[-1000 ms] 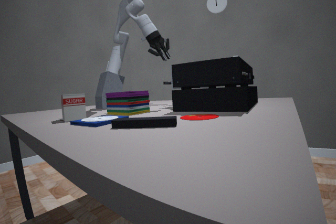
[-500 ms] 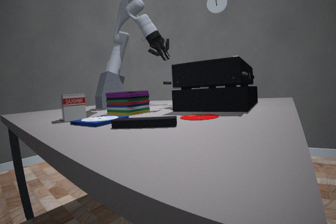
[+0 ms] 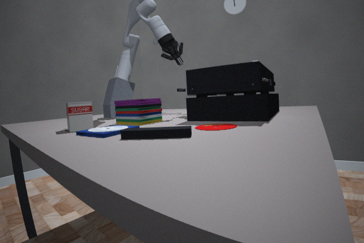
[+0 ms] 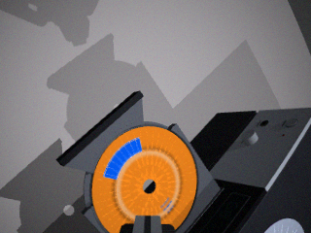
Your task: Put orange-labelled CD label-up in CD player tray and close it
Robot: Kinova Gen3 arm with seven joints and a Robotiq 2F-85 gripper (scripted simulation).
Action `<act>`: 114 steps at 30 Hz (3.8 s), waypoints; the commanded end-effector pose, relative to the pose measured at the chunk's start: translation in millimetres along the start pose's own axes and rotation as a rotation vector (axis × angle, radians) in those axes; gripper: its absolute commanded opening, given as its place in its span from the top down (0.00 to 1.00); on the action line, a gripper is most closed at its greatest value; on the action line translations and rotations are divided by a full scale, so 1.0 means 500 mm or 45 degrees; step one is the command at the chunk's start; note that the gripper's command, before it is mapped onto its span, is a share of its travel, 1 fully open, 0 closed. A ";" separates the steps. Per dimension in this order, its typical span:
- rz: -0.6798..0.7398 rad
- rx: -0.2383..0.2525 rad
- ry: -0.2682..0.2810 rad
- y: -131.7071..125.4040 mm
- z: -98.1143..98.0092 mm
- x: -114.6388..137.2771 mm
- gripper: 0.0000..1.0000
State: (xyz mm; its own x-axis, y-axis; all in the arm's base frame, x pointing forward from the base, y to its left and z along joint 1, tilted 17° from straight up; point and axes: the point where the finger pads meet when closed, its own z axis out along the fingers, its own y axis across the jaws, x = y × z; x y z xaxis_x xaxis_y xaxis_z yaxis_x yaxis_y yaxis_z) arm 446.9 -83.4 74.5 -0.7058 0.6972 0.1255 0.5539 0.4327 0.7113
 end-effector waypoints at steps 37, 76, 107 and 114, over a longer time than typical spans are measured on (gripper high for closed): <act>0.288 -0.023 -0.060 -0.003 0.006 0.017 0.90; 0.865 -0.069 -0.175 -0.011 0.021 0.052 0.90; 1.325 -0.105 -0.267 -0.018 0.033 0.080 0.90; 1.481 -0.117 -0.298 -0.020 0.037 0.089 0.90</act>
State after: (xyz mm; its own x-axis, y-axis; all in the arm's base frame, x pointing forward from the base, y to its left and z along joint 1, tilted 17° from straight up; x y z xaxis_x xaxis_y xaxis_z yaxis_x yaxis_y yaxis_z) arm 419.7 -51.7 59.9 0.2749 0.7499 0.6018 0.7774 -0.5417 0.3198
